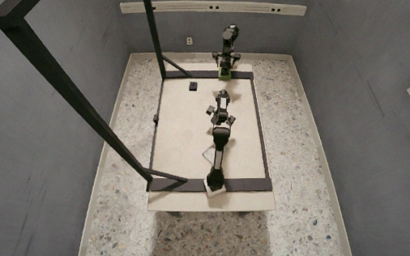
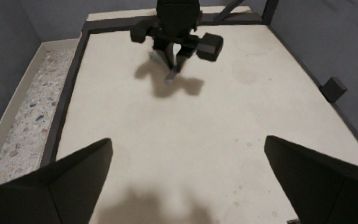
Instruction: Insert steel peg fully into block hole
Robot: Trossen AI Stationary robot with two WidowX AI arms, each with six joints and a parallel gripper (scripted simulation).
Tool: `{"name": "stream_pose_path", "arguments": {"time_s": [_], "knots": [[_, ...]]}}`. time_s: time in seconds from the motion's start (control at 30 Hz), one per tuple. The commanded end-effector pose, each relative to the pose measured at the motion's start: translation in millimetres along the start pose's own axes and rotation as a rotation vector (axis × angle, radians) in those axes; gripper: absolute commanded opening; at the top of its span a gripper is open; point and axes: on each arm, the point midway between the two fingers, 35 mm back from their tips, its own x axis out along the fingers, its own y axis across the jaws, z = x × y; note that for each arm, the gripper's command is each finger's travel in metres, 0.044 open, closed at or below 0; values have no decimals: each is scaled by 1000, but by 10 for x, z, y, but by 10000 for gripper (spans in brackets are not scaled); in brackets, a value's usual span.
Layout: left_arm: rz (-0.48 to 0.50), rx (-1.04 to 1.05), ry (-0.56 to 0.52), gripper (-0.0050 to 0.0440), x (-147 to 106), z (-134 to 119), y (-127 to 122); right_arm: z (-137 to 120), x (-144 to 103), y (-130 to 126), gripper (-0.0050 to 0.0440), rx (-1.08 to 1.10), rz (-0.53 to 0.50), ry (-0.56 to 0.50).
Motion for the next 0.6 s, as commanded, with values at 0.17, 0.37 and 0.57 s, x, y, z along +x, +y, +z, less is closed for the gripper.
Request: {"name": "stream_pose_path", "arguments": {"time_s": [0.17,0.37,0.57], "knots": [[-1,-1,-6,440,-18,21,0,-438,-125,-134,-50,2,-7,17],[-1,-1,-6,440,-18,21,0,-493,-129,-155,-50,3,-10,17],[-1,-1,-6,440,-18,21,0,-500,-130,-161,-50,3,-10,18]]}}
